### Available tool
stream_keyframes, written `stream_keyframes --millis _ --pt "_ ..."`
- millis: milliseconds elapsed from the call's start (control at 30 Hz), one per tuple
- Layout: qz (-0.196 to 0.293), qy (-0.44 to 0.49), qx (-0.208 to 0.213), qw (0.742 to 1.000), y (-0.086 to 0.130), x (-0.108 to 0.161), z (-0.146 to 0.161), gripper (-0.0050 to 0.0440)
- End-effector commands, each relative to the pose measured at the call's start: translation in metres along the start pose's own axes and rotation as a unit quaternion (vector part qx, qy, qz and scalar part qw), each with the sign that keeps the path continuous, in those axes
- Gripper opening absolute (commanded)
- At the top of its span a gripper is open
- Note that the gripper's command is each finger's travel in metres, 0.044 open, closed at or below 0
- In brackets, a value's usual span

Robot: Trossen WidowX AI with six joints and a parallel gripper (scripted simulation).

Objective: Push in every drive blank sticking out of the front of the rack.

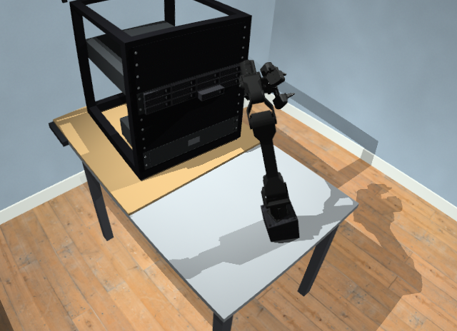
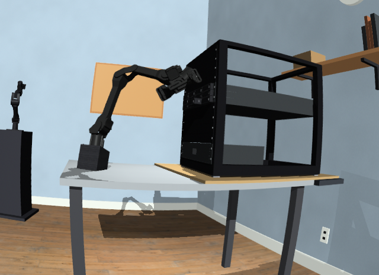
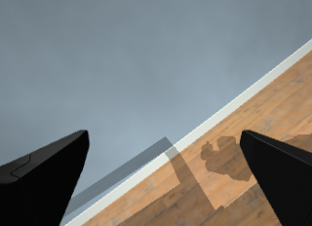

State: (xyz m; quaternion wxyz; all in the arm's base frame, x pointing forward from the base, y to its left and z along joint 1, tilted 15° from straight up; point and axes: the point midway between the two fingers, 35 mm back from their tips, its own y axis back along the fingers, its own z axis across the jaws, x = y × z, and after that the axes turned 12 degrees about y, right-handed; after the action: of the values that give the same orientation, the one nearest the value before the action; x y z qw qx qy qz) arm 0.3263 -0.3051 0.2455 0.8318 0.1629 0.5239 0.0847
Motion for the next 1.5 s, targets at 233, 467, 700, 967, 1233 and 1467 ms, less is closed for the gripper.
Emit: stream_keyframes --millis 233,467,700,967,1233,1467 --pt "-0.003 -0.013 -0.007 1.000 0.005 -0.010 0.003 0.0440" --pt "0.003 -0.016 -0.013 1.000 0.008 -0.010 0.002 0.0440" --pt "0.016 -0.022 -0.025 0.999 0.013 -0.011 0.000 0.0440" --pt "0.053 -0.040 -0.060 0.996 0.030 -0.010 -0.008 0.0440" --pt "0.097 -0.059 -0.102 0.988 0.050 -0.009 -0.016 0.0440" --pt "0.161 -0.089 -0.162 0.969 0.079 -0.009 -0.029 0.0440"
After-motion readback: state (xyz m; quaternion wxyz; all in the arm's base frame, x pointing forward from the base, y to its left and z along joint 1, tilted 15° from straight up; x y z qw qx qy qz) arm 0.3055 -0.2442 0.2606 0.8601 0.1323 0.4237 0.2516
